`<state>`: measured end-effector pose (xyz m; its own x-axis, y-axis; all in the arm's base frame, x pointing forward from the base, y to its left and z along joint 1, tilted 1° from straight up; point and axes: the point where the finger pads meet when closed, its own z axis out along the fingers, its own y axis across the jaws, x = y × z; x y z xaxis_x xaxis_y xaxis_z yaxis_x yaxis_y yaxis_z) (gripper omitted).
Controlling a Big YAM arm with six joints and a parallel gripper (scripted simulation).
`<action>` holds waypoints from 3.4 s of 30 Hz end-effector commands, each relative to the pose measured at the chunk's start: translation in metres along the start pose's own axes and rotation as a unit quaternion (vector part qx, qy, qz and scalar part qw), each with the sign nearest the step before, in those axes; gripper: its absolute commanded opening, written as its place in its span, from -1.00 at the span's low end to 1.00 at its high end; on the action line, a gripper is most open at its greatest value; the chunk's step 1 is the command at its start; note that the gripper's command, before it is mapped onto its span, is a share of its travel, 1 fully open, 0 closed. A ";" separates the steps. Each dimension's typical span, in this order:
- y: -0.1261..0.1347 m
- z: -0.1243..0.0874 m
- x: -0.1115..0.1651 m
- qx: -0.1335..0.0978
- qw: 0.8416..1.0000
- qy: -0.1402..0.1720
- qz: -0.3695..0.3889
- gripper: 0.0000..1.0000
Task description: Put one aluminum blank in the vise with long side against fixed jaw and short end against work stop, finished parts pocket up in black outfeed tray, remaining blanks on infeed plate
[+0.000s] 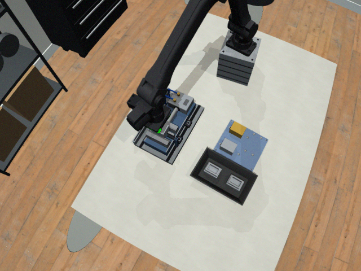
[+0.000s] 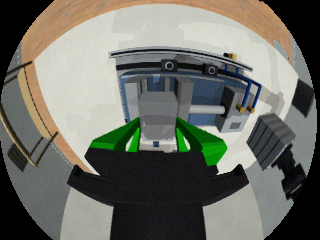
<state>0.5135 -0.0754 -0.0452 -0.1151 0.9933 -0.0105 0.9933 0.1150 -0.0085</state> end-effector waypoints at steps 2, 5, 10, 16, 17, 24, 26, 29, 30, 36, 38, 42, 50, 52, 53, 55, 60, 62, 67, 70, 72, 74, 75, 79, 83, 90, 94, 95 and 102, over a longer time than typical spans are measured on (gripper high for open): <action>0.004 -0.004 -0.001 -0.008 1.000 -0.004 0.001 -1.00; 0.003 0.001 0.000 -0.006 1.000 -0.004 0.001 -1.00; 0.002 0.005 0.000 -0.003 1.000 -0.003 0.001 -1.00; 0.000 0.009 0.001 0.001 1.000 -0.002 0.001 -1.00; 0.000 0.009 0.001 0.002 1.000 -0.002 0.001 -1.00; 0.001 0.004 0.000 -0.002 1.000 -0.003 0.001 -1.00; 0.001 0.003 0.000 -0.003 1.000 -0.003 0.001 -1.00; 0.002 0.002 0.000 -0.004 1.000 -0.003 0.001 -1.00; 0.002 0.001 0.000 -0.005 1.000 -0.004 0.001 -1.00; 0.002 0.000 0.000 -0.006 1.000 -0.004 0.001 -1.00; 0.002 0.000 0.000 -0.006 1.000 -0.004 0.001 -1.00; 0.002 0.000 0.000 -0.006 1.000 -0.004 0.001 -1.00; 0.002 0.000 0.000 -0.006 1.000 -0.004 0.001 -1.00; 0.002 0.000 0.000 -0.006 1.000 -0.004 0.001 -1.00; 0.002 0.001 0.000 -0.006 1.000 -0.004 0.001 -1.00; 0.002 0.003 0.000 -0.005 1.000 -0.004 0.001 -1.00; 0.001 0.008 0.000 -0.002 1.000 -0.003 0.001 -1.00; 0.001 0.010 0.000 -0.001 1.000 -0.003 0.001 -1.00; 0.001 0.011 0.000 0.001 1.000 -0.002 0.001 -1.00; 0.003 0.008 0.000 -0.003 1.000 -0.003 0.001 -1.00; 0.004 0.005 -0.001 -0.006 1.000 -0.004 0.001 -1.00; 0.005 0.003 -0.001 -0.008 1.000 -0.004 0.001 -1.00; 0.005 0.003 -0.001 -0.008 1.000 -0.004 0.001 -1.00; 0.006 0.001 -0.001 -0.010 1.000 -0.005 0.001 -1.00; 0.007 -0.001 -0.002 -0.011 1.000 -0.005 0.001 -1.00; 0.007 -0.002 -0.002 -0.013 1.000 -0.006 0.001 -1.00; 0.008 -0.002 -0.002 -0.013 1.000 -0.006 0.001 -1.00; 0.008 -0.002 -0.002 -0.013 1.000 -0.006 0.001 -1.00; 0.008 -0.002 -0.002 -0.013 1.000 -0.006 0.001 -1.00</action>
<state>0.5131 -0.0753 -0.0516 -0.1151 0.9933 -0.0102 0.9933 0.1150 -0.0098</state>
